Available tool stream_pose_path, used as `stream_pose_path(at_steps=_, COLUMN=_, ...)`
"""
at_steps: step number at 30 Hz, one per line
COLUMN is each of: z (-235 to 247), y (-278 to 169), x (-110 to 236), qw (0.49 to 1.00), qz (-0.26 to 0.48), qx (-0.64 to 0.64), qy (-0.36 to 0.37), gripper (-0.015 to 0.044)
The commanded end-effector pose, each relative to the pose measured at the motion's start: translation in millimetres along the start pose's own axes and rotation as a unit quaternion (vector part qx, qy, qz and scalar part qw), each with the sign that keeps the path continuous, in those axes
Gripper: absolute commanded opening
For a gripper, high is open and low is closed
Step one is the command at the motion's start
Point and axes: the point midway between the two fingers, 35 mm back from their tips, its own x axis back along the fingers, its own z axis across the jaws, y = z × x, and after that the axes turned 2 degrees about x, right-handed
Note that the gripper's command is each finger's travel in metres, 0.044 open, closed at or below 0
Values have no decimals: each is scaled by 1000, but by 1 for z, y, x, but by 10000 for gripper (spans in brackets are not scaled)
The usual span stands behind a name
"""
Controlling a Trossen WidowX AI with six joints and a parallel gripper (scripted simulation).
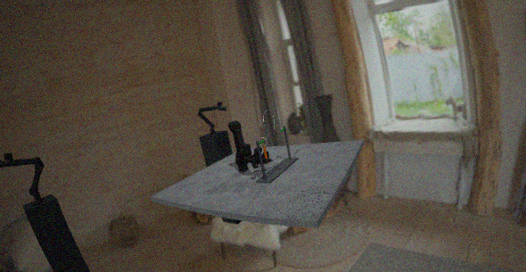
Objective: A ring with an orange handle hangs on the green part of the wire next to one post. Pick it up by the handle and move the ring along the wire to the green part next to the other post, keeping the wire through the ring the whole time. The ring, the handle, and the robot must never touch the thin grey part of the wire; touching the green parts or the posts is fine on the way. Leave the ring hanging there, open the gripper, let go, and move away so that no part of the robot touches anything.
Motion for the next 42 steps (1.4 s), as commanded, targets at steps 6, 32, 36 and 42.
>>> stream_pose_path(at_steps=6, z=9, y=3, x=0, qw=1000, qz=-3, qx=0, qy=0, gripper=-150)
stream_pose_path(at_steps=32, z=45, y=5, x=0, qw=999, qz=-4, qx=-40, qy=6, gripper=-150)
stream_pose_path(at_steps=36, z=53, y=6, x=0, qw=998, qz=-4, qx=-60, qy=8, gripper=-150)
stream_pose_path(at_steps=42, z=71, y=9, x=0, qw=994, qz=-5, qx=-104, qy=12, gripper=-150)
